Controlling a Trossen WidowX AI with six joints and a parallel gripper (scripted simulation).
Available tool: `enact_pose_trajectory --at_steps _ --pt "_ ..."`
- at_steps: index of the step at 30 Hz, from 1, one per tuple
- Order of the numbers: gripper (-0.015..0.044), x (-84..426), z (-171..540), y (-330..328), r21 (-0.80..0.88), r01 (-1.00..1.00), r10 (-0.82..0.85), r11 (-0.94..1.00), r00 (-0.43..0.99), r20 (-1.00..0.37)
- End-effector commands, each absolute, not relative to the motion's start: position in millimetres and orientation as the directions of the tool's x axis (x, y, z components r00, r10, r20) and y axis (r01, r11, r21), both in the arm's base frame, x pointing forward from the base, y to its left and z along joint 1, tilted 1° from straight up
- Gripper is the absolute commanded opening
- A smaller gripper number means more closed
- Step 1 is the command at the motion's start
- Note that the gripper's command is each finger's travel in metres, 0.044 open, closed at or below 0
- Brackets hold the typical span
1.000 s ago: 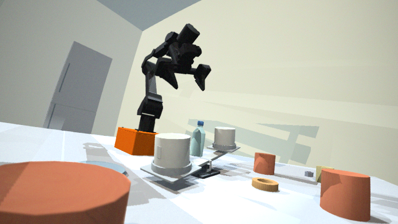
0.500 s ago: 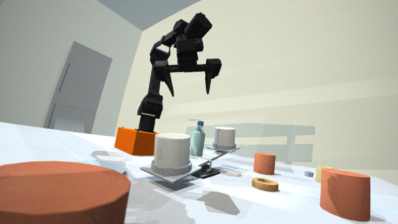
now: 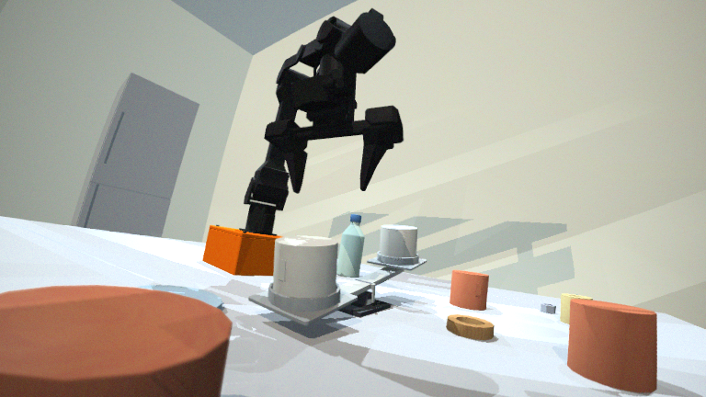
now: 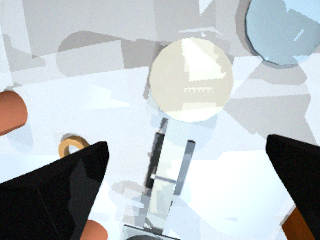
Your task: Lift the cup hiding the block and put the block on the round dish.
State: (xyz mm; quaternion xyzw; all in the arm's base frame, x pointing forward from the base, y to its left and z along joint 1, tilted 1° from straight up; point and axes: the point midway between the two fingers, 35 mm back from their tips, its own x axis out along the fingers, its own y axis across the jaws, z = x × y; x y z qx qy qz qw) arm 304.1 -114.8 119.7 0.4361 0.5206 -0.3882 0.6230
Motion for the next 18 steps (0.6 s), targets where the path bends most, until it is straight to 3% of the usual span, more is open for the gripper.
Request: enact_pose_trajectory --at_steps 1,5,18 --pt "0.0440 311 103 -129 0.079 0.980 -0.031 0.180 0.086 -0.996" --pt "0.0440 316 90 -138 0.034 0.996 -0.027 0.078 0.036 -0.999" --pt "0.0440 317 74 -139 0.031 0.997 -0.027 0.073 0.033 -0.999"
